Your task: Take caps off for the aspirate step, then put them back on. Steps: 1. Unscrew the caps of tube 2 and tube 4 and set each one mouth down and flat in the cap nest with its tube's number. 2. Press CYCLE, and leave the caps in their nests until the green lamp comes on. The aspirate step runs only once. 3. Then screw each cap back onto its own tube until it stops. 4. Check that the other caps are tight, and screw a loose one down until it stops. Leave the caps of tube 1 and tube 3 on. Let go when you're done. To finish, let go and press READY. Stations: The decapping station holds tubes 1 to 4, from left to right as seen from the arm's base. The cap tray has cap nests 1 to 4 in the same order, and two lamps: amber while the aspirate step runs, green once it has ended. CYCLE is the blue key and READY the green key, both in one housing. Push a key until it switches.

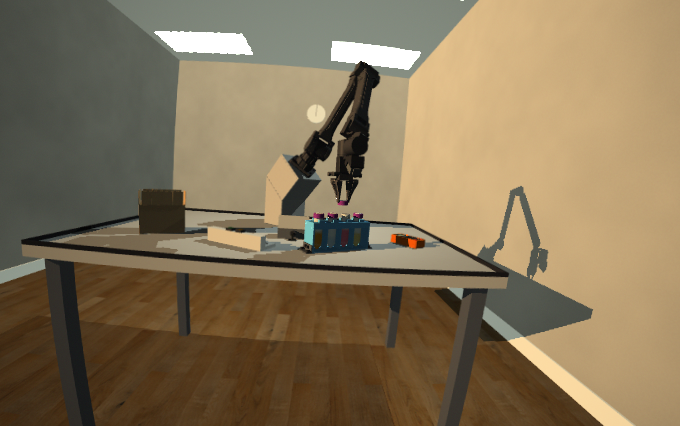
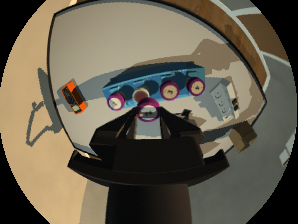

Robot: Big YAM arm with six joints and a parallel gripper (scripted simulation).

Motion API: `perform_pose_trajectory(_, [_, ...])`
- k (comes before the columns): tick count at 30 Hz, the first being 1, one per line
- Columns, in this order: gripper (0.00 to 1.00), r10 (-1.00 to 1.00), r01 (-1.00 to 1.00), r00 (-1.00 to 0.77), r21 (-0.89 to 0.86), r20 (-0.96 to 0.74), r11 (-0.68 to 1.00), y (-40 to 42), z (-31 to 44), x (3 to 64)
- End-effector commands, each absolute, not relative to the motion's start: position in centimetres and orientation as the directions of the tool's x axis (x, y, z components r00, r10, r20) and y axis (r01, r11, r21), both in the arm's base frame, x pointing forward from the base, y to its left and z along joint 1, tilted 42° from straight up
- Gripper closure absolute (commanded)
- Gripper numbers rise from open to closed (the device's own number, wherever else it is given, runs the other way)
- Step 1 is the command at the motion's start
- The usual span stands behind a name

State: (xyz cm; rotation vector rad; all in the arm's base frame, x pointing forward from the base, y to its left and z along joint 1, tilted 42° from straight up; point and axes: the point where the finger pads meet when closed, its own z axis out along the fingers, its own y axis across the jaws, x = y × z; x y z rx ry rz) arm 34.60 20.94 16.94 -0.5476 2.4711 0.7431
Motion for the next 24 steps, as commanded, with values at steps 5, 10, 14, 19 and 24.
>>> perform_pose_trajectory(5, [1.00,0.118,-0.111,-0.932,0.577,-0.344,0.809,17.0,14.0,36.3])
perform_pose_trajectory(10, [1.00,0.318,0.128,-0.929,0.645,-0.187,0.753,14.9,12.8,37.1])
perform_pose_trajectory(14, [1.00,0.355,0.168,-0.921,0.655,-0.163,0.737,12.2,11.5,38.4])
perform_pose_trajectory(19, [1.00,0.339,0.131,-0.919,0.655,-0.202,0.744,10.1,11.3,40.2])
perform_pose_trajectory(24, [1.00,0.340,0.132,-0.919,0.653,-0.202,0.746,6.5,9.2,41.5])
